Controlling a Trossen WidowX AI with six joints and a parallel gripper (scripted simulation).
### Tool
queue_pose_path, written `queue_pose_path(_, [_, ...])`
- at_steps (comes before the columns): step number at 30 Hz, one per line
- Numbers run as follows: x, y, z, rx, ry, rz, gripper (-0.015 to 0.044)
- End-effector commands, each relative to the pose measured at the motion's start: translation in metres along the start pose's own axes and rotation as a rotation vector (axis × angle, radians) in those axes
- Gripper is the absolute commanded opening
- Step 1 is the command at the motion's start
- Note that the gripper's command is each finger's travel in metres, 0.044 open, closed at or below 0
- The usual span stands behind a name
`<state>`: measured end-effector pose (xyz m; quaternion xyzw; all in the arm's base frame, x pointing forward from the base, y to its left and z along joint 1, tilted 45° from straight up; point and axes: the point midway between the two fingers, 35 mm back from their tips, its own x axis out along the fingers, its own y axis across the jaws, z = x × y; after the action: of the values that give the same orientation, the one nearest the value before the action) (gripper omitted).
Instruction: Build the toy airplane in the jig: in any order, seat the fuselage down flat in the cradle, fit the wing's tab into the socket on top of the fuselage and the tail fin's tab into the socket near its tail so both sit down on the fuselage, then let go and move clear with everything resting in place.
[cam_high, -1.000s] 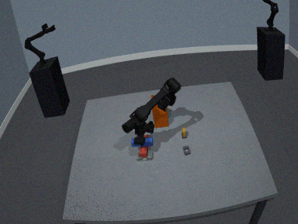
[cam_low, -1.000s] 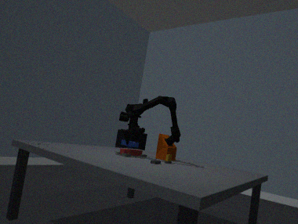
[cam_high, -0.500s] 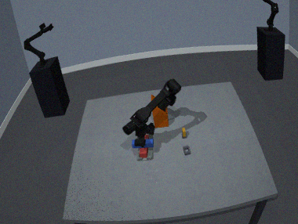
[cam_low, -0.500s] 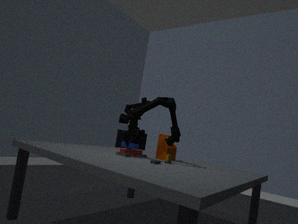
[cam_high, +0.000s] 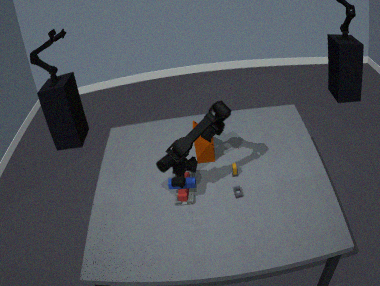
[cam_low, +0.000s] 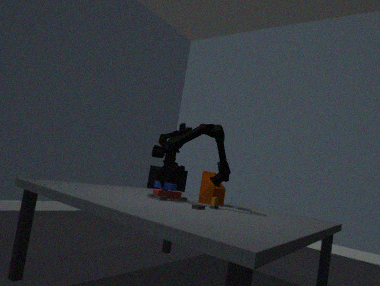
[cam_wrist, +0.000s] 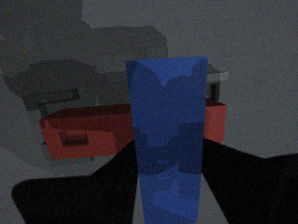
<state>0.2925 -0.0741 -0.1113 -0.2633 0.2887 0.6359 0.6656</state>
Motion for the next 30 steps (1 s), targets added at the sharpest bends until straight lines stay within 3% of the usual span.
queue_pose_path(1, [0.000,0.000,0.000,0.000,0.001,0.000,0.0215])
queue_pose_path(10, [0.000,0.000,0.000,0.000,0.001,0.000,0.0440])
queue_pose_path(19, [-0.003,0.000,0.000,0.000,0.001,0.000,0.0440])
queue_pose_path(25, [-0.083,-0.001,-0.001,0.005,0.002,0.002,0.0440])
queue_pose_path(30, [-0.086,-0.002,-0.003,0.005,0.002,0.002,0.0440])
